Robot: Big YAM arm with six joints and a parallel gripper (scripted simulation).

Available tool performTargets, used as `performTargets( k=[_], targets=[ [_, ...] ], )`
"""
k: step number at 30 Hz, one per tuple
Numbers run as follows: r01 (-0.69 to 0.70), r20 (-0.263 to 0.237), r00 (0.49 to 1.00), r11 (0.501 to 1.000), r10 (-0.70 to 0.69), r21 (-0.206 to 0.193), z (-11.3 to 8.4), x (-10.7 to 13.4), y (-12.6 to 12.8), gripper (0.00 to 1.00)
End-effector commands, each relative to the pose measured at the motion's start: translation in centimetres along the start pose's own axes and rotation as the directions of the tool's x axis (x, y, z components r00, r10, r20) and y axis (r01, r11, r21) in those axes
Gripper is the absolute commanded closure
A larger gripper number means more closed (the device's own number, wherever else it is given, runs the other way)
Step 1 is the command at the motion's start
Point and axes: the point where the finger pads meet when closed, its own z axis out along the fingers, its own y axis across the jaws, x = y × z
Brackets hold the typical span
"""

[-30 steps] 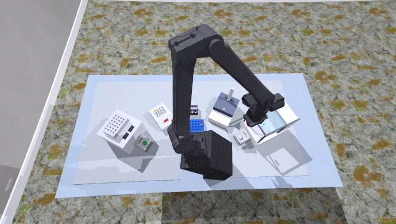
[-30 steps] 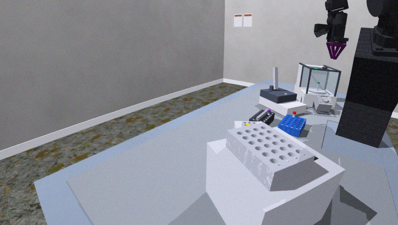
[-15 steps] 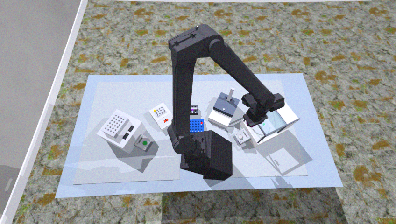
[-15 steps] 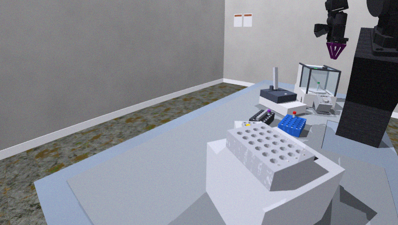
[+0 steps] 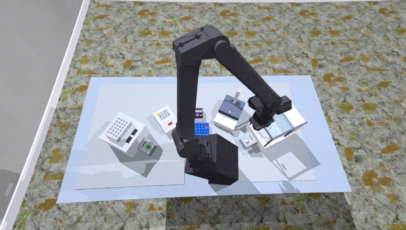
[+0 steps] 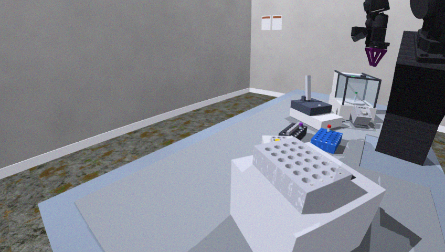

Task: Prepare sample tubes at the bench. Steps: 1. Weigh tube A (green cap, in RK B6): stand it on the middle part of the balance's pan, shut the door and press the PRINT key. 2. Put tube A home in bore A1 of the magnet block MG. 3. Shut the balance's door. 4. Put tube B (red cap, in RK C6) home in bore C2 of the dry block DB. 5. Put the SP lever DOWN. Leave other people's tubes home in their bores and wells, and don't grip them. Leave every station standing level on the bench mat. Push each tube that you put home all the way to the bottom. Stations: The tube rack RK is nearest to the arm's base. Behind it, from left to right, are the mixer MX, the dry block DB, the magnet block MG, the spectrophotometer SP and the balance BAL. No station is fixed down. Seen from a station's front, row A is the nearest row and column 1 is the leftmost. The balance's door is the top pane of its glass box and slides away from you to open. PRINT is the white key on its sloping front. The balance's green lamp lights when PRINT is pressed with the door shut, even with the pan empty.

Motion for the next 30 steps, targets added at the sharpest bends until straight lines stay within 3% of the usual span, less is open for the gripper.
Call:
performTargets(
  k=[1,2,3,15,18,19,20,24,25,30],
  targets=[
    [0.012,-0.001,1.000,1.000,-0.012,-0.018,0.2,0.1,0.1,0.70],
    [0.012,-0.001,1.000,1.000,-0.012,-0.018,0.2,0.1,0.1,0.70],
    [0.019,-0.005,1.000,1.000,-0.019,0.007,-0.1,-0.2,-2.2,0.70],
    [0.031,-0.008,0.999,1.000,-0.031,-0.002,0.0,-0.5,-10.8,0.70],
    [0.031,-0.008,0.999,1.000,-0.031,-0.002,0.0,-0.5,-10.8,0.70],
    [0.016,-0.006,1.000,0.999,-0.016,-0.044,1.1,-0.1,-8.4,0.70],
    [0.023,-0.007,1.000,0.999,-0.023,-0.025,0.2,-0.5,-8.8,0.70],
    [0.028,-0.008,1.000,1.000,-0.029,-0.010,-0.5,-0.7,-8.9,0.70],
    [0.015,-0.003,1.000,1.000,-0.015,0.012,-0.6,-0.1,-10.1,0.70],
    [0.015,-0.003,1.000,1.000,-0.015,0.012,-0.6,-0.1,-10.1,0.70]
  ],
)
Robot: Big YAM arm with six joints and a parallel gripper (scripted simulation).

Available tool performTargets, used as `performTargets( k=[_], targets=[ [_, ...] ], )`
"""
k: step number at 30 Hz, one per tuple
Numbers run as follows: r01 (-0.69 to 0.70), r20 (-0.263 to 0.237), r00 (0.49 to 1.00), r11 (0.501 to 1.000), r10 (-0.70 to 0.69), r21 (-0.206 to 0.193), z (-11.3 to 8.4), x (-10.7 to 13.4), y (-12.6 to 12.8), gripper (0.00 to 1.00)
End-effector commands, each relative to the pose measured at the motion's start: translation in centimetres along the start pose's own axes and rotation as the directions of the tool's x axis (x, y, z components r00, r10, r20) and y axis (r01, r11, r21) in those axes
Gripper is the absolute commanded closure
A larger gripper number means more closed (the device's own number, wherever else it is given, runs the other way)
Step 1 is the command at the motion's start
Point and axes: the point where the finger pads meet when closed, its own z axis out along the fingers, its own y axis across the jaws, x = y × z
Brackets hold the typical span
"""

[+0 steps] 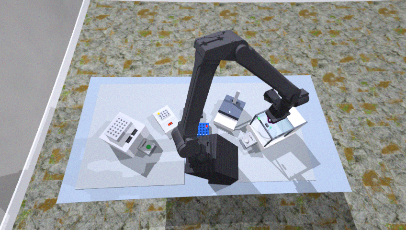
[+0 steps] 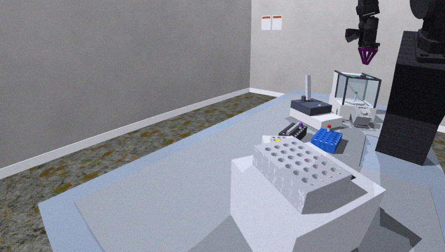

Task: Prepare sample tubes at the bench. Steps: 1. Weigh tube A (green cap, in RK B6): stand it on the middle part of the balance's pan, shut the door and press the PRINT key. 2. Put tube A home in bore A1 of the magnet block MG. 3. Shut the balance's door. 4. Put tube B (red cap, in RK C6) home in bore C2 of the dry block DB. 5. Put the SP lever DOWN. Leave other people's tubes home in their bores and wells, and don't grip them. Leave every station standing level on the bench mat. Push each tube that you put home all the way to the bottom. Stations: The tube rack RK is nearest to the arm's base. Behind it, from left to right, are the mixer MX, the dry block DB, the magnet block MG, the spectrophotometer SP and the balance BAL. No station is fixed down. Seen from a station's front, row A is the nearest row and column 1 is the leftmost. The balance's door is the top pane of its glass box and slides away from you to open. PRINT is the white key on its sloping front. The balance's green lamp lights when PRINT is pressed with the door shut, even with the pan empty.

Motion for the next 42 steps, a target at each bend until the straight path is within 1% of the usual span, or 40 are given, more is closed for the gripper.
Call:
performTargets(
  k=[1,40,41,42],
  targets=[
    [0.011,0.000,1.000,1.000,-0.011,0.023,-0.9,-0.3,-1.1,0.70],
    [0.011,0.000,1.000,1.000,-0.011,0.023,-0.9,-0.3,-1.1,0.70],
    [0.020,-0.005,1.000,1.000,-0.020,0.002,0.2,-0.6,-0.6,0.70],
    [0.016,-0.005,1.000,1.000,-0.016,0.003,0.8,-0.4,-0.5,0.70]
  ],
)
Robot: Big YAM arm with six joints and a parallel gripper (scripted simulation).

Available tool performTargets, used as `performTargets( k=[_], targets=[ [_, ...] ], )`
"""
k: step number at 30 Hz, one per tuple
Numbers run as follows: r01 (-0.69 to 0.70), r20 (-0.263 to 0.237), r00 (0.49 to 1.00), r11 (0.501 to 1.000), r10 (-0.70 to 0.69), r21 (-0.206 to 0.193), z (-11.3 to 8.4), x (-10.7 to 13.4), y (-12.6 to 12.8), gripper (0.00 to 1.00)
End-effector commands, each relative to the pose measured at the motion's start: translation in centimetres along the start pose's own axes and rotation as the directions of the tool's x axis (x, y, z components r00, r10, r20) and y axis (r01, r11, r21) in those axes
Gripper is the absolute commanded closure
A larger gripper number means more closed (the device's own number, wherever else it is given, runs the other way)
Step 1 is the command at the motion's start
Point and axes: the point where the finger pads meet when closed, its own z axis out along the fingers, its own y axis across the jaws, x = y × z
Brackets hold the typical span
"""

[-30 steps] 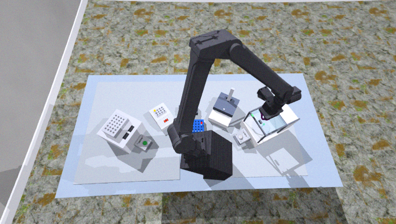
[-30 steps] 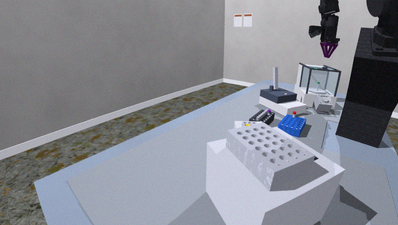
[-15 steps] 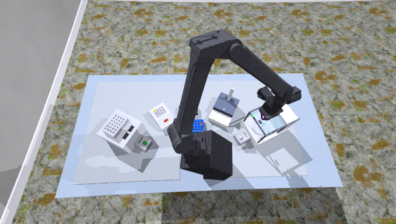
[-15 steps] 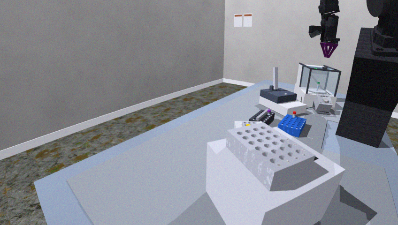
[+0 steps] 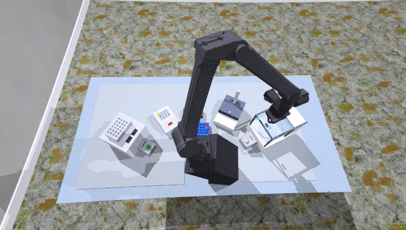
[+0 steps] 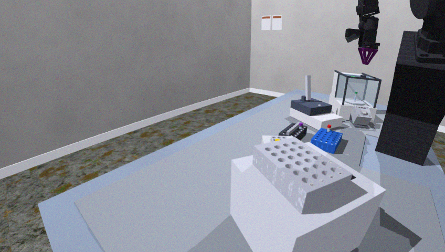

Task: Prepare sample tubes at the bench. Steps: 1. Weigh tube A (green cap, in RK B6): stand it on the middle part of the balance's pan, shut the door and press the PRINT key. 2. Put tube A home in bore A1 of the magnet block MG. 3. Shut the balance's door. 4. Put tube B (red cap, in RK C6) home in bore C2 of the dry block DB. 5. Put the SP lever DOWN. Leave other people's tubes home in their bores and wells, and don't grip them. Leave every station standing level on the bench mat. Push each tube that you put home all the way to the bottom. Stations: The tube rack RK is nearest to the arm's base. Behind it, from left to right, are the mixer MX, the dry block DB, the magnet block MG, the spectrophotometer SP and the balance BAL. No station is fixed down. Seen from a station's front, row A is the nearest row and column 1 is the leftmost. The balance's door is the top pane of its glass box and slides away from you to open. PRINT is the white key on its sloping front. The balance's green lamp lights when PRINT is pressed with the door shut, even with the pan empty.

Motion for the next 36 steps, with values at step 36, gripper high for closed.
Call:
performTargets(
  k=[36],
  targets=[
    [0.003,-0.005,1.000,1.000,-0.003,-0.007,6.4,-0.3,0.1,0.70]
  ],
)
